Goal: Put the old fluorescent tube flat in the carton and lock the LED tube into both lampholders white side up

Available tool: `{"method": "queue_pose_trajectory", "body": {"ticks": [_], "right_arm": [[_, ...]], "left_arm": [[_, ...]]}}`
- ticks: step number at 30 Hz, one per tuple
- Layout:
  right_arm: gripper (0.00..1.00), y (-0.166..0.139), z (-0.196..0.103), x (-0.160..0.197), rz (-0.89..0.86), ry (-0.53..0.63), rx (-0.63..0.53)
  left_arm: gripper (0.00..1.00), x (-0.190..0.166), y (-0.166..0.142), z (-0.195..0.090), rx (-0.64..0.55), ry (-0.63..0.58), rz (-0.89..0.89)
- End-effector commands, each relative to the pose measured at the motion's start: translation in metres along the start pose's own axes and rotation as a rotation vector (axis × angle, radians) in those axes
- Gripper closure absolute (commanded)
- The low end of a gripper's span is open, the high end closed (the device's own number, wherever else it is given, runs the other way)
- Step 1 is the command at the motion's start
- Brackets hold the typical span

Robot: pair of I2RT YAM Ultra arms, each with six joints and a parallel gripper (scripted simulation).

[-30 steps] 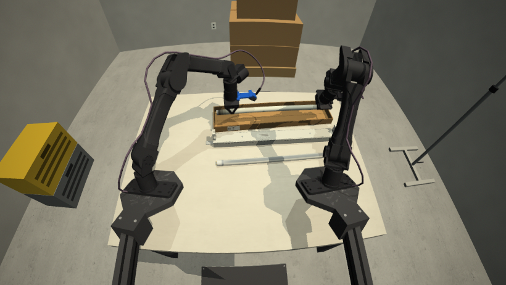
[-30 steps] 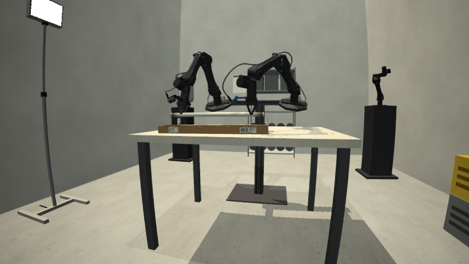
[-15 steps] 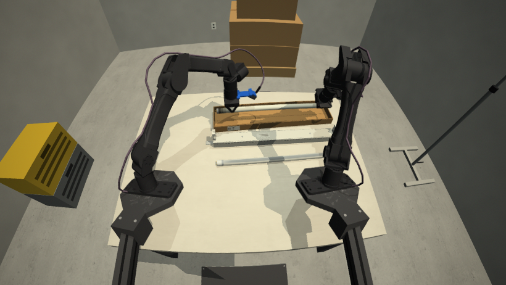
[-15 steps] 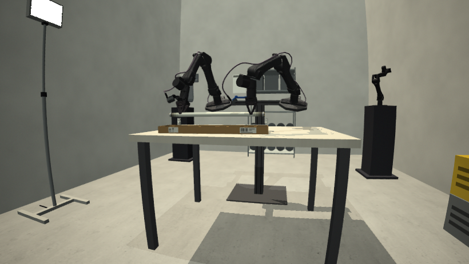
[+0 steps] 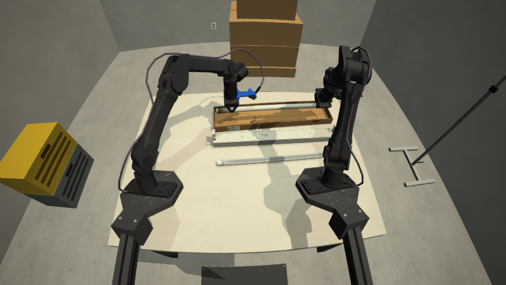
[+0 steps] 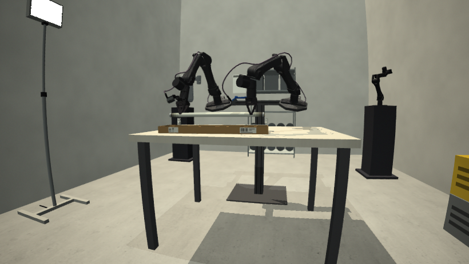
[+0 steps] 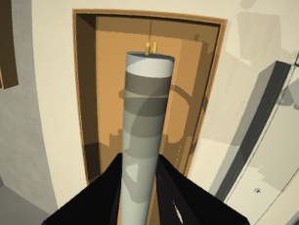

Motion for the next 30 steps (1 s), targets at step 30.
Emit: {"method": "queue_pose_trajectory", "body": {"ticks": [30], "right_arm": [[0.89,0.008,-0.015,0.04,-0.018,0.097,-0.029]], "left_arm": [[0.89,0.024,0.01,-0.034,-0.067,0.056,-0.018]]}}
Point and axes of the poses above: on each arm, the point where the finger pads meet when closed, its own z axis out along the fingers, its own x axis across the jaws, y = z × x, the point moved 6 cm from there along -z, back along the fingers, and after that the axes turned 4 degrees about z, right-handed, at the moved point
